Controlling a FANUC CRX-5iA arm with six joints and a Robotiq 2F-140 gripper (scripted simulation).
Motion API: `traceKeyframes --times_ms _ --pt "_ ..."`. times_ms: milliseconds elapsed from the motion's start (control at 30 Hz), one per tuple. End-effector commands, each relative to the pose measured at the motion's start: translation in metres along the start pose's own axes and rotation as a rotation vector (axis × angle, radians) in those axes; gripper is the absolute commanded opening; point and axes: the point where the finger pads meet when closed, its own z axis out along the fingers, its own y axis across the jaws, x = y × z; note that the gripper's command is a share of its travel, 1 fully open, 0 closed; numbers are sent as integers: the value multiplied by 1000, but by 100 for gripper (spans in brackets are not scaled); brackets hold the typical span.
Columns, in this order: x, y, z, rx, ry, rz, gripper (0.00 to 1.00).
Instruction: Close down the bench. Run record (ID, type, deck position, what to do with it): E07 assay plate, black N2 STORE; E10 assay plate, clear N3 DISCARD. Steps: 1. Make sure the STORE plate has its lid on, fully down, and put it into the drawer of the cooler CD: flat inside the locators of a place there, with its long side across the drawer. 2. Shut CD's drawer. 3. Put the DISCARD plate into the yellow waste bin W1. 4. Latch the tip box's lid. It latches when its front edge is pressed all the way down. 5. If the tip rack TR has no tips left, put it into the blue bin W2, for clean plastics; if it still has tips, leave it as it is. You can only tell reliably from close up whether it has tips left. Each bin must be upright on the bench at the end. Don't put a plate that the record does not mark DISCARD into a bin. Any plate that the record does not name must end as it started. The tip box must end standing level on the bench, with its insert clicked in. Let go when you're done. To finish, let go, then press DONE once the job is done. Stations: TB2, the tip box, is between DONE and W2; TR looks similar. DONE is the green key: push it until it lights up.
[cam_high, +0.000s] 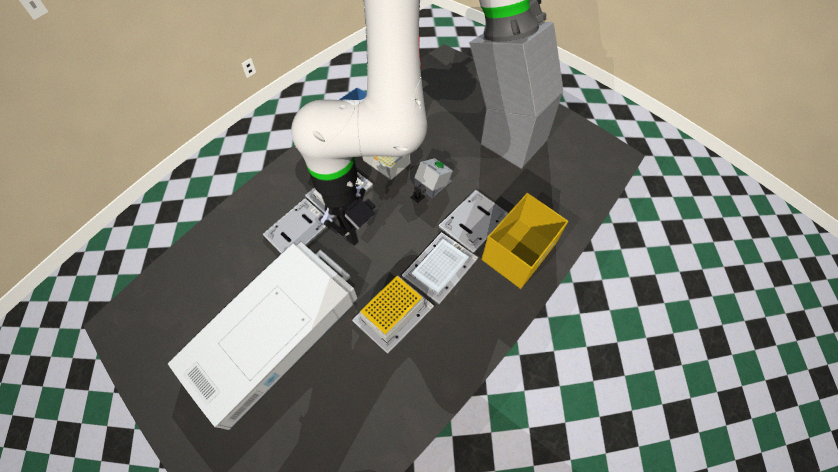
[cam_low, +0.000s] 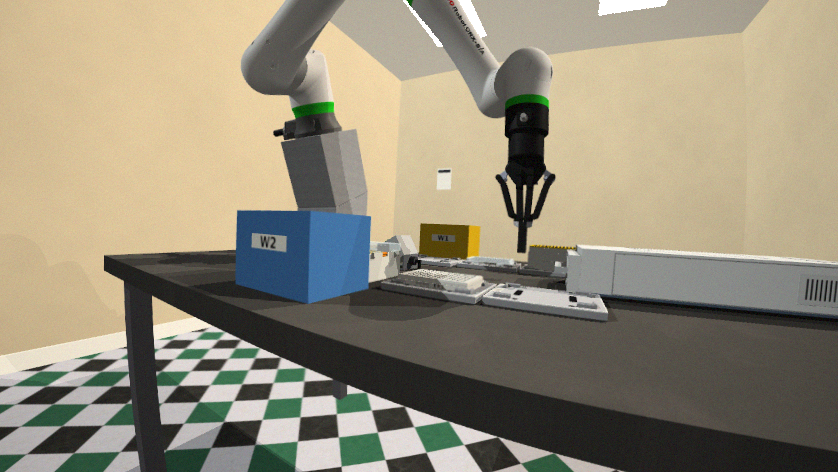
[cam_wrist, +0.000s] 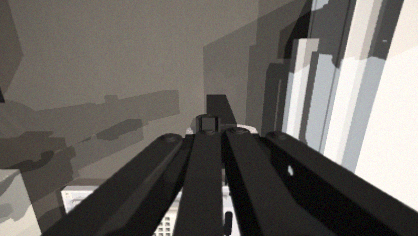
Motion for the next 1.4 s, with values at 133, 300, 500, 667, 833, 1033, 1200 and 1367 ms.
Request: traceKeyframes --times_ms 133,300,500,667,833,1033,1200,1367 --pt "0 1 -10 -2 0 0 10" --pt "0 1 -17 -2 0 0 10" --pt "0 1 -22 -2 0 0 10" --pt "0 1 -29 -2 0 0 10" --pt "0 1 -35 -2 0 0 10" --pt "0 1 -42 -2 0 0 10" --pt "0 1 -47 -2 0 0 10" --pt "0 1 -54 -2 0 0 10"
